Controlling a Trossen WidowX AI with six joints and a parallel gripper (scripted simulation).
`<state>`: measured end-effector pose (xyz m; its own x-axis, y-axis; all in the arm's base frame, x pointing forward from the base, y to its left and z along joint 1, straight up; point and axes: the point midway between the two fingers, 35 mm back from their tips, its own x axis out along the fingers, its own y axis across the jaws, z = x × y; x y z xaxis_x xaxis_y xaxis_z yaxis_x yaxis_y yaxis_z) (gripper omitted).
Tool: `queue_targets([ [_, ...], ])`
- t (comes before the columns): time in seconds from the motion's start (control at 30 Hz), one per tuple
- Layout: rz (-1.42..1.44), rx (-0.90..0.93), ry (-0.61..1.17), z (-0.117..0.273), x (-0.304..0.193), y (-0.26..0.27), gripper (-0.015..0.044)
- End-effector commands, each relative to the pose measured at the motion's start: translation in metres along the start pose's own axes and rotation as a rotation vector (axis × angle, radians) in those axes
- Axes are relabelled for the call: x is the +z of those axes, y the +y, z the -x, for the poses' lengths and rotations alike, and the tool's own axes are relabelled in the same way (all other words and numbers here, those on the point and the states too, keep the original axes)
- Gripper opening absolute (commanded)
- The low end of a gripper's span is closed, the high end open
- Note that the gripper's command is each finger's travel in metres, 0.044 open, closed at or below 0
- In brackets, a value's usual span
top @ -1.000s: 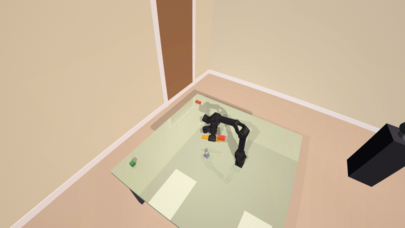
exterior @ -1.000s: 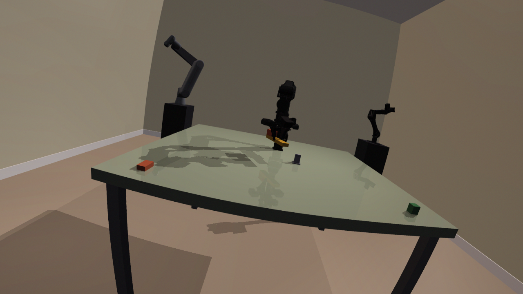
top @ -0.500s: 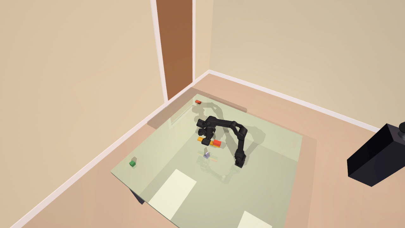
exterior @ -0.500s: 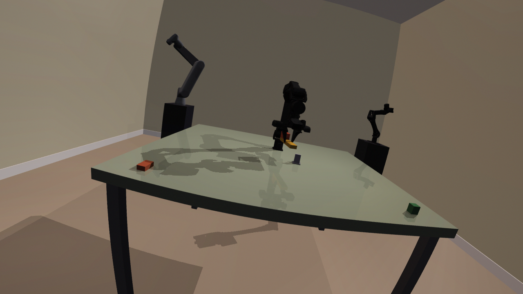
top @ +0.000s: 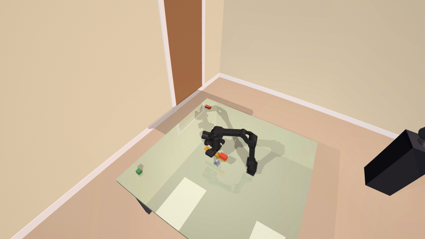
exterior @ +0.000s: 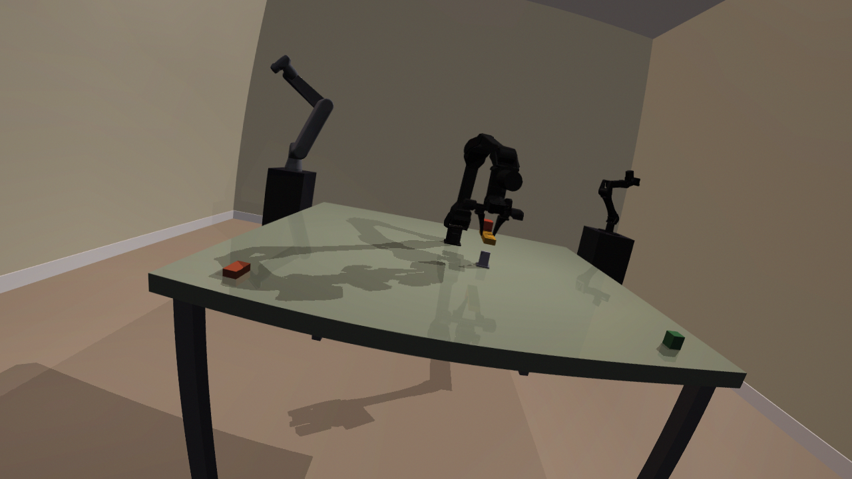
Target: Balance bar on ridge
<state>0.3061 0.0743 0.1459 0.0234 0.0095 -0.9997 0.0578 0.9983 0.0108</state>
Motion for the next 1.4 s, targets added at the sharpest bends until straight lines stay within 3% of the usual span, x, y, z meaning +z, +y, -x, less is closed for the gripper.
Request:
queue_targets([
  [0.0,-0.055,0.001,-0.011,0.003,0.000,0.009,0.0000],
  [0.97,-0.064,0.001,-0.011,-0.039,0.000,0.009,0.0000],
  [1.37,-0.065,0.001,-0.011,-0.039,0.000,0.009,0.0000],
])
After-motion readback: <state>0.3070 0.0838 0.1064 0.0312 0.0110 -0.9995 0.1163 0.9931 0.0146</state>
